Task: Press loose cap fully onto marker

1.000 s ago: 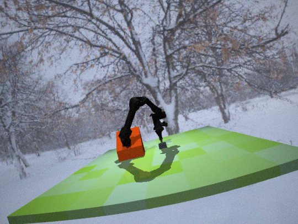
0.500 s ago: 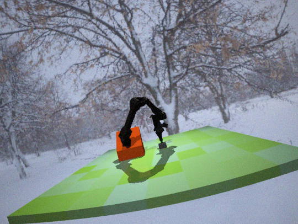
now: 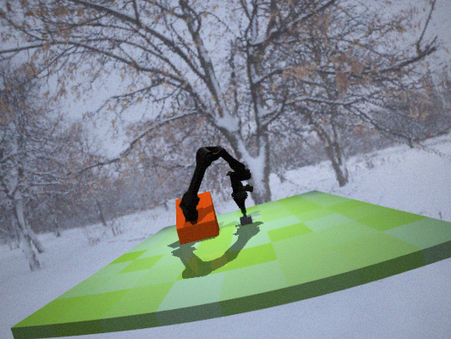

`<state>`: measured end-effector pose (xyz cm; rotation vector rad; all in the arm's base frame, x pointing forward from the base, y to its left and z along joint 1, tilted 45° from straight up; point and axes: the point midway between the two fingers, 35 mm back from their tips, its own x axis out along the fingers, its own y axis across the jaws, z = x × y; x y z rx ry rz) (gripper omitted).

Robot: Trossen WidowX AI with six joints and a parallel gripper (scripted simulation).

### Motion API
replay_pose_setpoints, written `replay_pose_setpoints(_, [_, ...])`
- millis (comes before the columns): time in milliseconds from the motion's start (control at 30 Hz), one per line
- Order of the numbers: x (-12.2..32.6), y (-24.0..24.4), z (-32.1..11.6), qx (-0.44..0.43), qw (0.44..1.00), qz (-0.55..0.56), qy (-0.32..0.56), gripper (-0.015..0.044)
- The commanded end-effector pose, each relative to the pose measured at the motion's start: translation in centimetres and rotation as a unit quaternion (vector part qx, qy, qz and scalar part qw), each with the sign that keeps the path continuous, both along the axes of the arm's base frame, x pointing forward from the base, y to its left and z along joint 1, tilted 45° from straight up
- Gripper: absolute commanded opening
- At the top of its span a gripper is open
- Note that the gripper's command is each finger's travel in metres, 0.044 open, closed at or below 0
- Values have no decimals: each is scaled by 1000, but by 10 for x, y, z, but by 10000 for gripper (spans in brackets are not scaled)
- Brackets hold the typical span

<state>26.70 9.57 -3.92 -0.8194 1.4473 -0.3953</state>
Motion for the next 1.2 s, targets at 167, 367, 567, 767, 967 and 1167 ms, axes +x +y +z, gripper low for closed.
replay_pose_setpoints(167, [-7, 46, 43, 12, 1000, 7, -11, 440])
replay_pose_setpoints(367, [-5, 41, 37, 24, 994, -63, -81, 282])
replay_pose_setpoints(567, [-5, 41, 37, 24, 994, -63, -81, 125])
replay_pose_setpoints(767, [-5, 41, 37, 24, 994, -63, -81, 0])
replay_pose_setpoints(967, [-5, 41, 37, 24, 994, -63, -81, 0])
replay_pose_setpoints(1167, [-4, 37, 34, 23, 994, -63, -81, 0])
